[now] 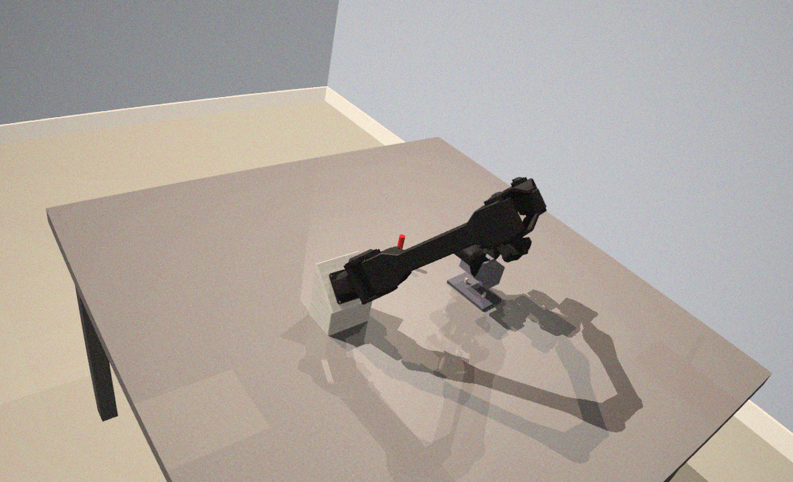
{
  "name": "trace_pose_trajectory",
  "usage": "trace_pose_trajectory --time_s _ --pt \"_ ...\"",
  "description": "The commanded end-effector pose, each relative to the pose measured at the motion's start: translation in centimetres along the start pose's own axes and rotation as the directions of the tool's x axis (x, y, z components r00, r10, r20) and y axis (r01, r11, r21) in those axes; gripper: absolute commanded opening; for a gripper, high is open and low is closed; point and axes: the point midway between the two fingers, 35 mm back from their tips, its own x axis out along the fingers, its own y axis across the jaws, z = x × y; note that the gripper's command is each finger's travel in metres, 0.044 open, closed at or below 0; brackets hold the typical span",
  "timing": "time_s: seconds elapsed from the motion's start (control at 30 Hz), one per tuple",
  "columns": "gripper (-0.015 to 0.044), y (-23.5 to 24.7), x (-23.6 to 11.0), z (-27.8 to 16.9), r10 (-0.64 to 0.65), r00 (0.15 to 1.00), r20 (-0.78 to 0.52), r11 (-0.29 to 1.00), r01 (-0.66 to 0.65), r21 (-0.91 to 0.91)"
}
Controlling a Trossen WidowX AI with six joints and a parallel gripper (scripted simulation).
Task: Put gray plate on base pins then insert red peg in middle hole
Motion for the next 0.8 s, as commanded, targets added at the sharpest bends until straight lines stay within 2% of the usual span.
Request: trace_pose_trajectory --time_s 0.0,0.77 --pt "0.0000 0.1 -0.1 0.1 0.004 1.000 0.003 1.000 -0.004 0.000" --pt "0.0000 0.2 2.3 0.2 0.005 1.000 0.004 1.000 -0.005 0.000"
